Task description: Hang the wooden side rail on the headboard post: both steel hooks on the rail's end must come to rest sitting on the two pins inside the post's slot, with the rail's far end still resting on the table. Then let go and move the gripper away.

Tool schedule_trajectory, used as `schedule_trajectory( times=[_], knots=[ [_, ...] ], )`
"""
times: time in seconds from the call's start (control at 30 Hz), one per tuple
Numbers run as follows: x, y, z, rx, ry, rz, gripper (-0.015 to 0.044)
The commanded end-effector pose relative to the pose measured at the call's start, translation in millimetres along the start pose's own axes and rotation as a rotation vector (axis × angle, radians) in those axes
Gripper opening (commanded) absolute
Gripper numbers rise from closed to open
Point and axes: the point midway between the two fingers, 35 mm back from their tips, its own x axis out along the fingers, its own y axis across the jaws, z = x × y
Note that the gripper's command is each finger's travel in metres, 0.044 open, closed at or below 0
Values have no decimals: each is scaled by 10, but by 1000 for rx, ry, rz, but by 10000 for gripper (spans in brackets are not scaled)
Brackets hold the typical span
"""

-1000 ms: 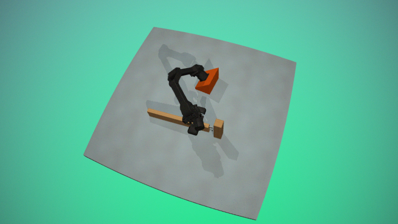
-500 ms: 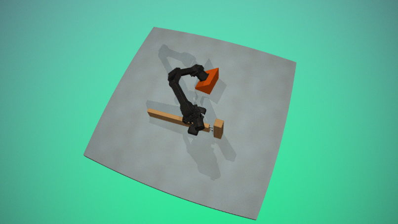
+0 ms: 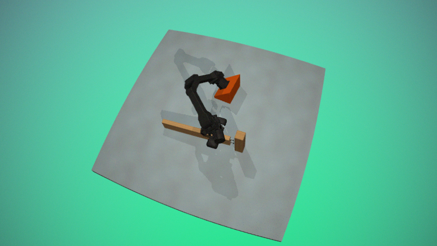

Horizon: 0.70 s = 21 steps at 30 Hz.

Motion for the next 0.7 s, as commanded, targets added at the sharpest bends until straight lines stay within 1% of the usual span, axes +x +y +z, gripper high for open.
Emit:
schedule_trajectory(
  times=[0.0, 0.67],
  knots=[
    [-22, 7, -26, 4, 5, 7, 0],
    [-38, 8, -45, 4, 5, 7, 0]
  ],
)
